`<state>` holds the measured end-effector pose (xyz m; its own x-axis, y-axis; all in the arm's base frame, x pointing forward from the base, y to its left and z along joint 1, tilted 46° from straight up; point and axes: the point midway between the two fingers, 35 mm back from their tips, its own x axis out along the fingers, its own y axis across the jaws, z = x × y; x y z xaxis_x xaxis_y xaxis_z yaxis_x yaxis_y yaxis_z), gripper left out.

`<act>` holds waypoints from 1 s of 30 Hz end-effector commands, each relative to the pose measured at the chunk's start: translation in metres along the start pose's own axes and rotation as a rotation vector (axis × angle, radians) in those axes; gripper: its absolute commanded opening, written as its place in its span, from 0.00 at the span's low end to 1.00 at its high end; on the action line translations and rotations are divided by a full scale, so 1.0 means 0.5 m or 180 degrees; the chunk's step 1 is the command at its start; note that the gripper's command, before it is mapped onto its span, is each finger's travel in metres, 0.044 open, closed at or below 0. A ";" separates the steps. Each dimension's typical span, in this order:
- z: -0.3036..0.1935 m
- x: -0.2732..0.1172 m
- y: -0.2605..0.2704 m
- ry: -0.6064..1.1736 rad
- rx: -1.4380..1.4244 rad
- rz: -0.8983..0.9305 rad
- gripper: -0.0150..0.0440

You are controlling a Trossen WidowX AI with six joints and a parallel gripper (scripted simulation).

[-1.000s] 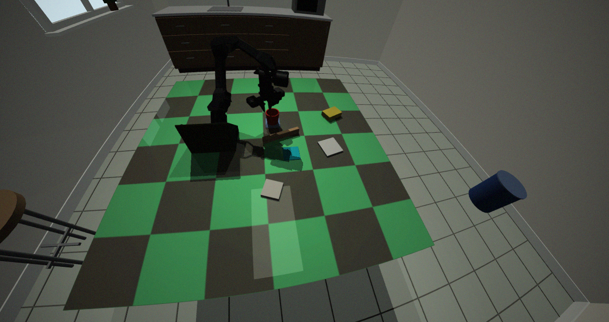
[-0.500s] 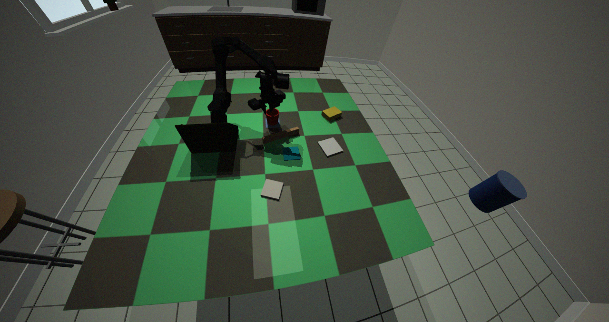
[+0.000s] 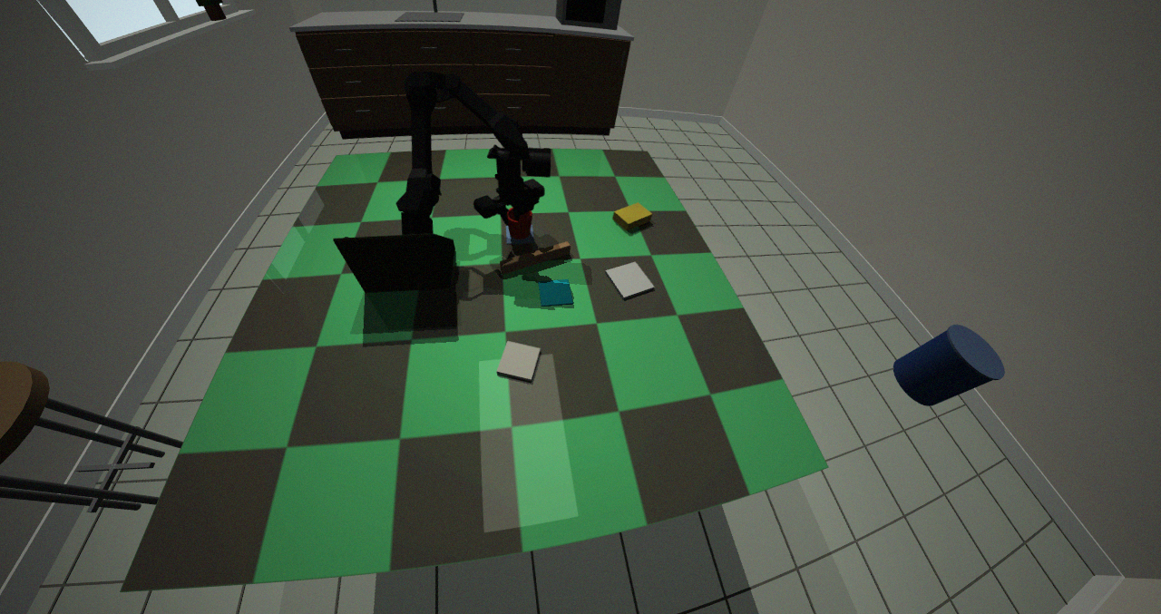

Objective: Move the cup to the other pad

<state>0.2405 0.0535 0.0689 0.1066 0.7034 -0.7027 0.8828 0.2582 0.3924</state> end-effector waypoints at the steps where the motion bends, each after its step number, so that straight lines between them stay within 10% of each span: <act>1: -0.004 0.018 -0.005 0.0032 0.0027 -0.0007 0.50; 19: -0.009 0.050 -0.007 0.0046 0.0026 -0.0001 0.50; 30: -0.007 0.046 -0.003 0.0023 0.0000 0.0004 0.25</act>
<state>0.2402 0.0715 0.0540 0.1053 0.7083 -0.6980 0.8831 0.2561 0.3931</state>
